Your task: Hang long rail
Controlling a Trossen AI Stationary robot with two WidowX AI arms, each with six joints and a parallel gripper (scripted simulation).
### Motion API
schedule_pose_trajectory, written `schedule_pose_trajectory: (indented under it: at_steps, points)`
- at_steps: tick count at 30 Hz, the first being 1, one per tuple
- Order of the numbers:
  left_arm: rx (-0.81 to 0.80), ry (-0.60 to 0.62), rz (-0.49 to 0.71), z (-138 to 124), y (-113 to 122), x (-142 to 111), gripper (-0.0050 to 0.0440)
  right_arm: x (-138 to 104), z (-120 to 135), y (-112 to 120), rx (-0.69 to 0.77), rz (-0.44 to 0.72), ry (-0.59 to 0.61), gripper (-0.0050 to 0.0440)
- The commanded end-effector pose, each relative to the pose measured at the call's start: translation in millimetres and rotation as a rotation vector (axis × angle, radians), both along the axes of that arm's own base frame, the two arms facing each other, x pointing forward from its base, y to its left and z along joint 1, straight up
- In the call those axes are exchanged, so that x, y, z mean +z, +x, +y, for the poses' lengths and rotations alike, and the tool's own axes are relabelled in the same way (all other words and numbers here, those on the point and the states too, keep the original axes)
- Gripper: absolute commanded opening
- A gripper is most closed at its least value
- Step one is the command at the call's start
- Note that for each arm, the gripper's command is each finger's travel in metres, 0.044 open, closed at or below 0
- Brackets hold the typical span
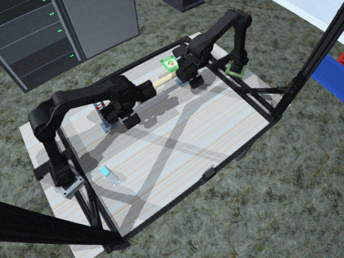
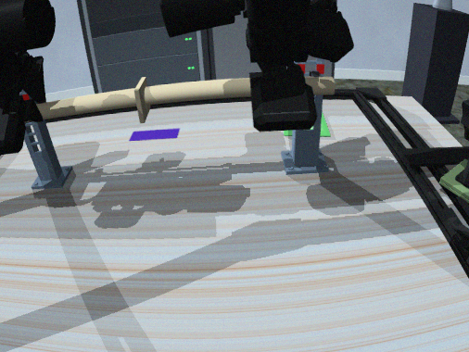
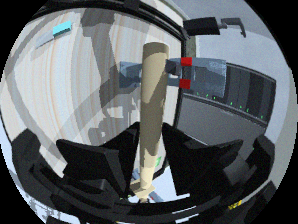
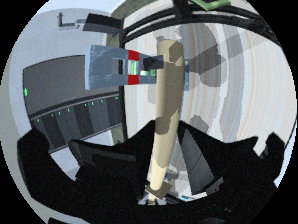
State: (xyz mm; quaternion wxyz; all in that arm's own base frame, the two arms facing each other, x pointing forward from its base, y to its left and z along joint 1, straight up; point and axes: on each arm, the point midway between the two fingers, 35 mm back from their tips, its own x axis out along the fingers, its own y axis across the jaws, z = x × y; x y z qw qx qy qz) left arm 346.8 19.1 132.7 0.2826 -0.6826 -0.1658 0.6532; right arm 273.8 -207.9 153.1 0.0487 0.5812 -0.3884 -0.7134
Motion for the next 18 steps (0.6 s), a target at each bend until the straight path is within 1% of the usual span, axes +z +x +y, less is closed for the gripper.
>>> schedule_pose_trajectory:
  at_steps: [1, 10, 18]
  points:
    - [-0.005, 0.008, -0.003, 2.2, -1.2, 8.2, 0.0000, 8.8, 1.1, 2.0, 0.011, -0.010, -0.004, 0.0000]
    - [-0.005, 0.008, -0.003, 2.7, -1.4, 11.9, 0.0000, 12.8, 1.4, 2.5, 0.011, -0.010, -0.004, 0.0000]
    - [-0.005, 0.008, -0.003, 2.7, -1.4, 10.1, 0.0000, 11.1, 1.4, 2.5, 0.011, -0.010, -0.004, 0.0000]
